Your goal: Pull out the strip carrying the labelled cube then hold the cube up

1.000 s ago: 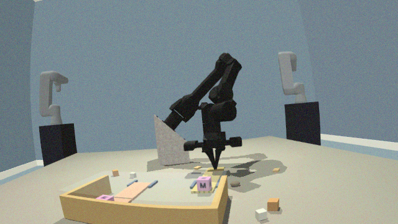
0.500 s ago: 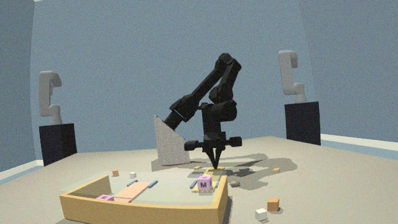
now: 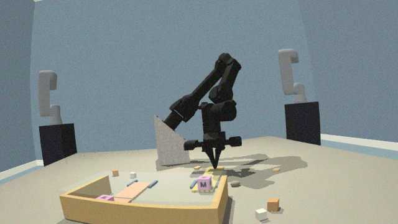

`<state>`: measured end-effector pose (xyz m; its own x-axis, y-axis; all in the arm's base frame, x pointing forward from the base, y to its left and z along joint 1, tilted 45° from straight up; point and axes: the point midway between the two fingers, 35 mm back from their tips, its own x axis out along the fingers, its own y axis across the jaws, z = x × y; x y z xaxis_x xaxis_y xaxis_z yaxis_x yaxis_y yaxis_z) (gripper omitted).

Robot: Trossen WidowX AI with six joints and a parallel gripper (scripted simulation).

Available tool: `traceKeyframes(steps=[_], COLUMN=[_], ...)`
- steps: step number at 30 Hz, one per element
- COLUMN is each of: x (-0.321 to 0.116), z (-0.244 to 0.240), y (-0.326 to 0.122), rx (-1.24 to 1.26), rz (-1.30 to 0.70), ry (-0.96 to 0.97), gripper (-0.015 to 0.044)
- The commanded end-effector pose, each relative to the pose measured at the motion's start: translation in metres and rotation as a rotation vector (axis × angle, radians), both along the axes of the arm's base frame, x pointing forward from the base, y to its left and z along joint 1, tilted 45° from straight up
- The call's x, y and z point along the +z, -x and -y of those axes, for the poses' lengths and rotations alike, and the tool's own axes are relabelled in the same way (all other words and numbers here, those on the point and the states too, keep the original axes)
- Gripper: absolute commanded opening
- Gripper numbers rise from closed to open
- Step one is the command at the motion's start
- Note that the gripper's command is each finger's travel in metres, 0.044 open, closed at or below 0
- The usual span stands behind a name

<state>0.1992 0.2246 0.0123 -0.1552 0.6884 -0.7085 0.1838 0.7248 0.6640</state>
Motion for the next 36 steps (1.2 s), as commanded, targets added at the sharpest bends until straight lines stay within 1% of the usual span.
traceKeyframes(steps=[1, 3, 7, 12, 24, 36], x=[0.013, 0.027, 0.029, 0.021, 0.009, -0.001], z=[0.012, 0.025, 0.027, 0.029, 0.035, 0.039], y=[-0.006, -0.009, -0.009, -0.032, -0.073, -0.115], rx=[0.005, 0.01, 0.011, -0.039, -0.04, -0.04], rz=[-0.005, -0.014, -0.016, -0.062, -0.061, -0.059], ry=[0.004, 0.006, 0.006, 0.017, 0.018, 0.018], gripper=[0.0, 0.0, 0.0, 0.0131, 0.044, 0.044])
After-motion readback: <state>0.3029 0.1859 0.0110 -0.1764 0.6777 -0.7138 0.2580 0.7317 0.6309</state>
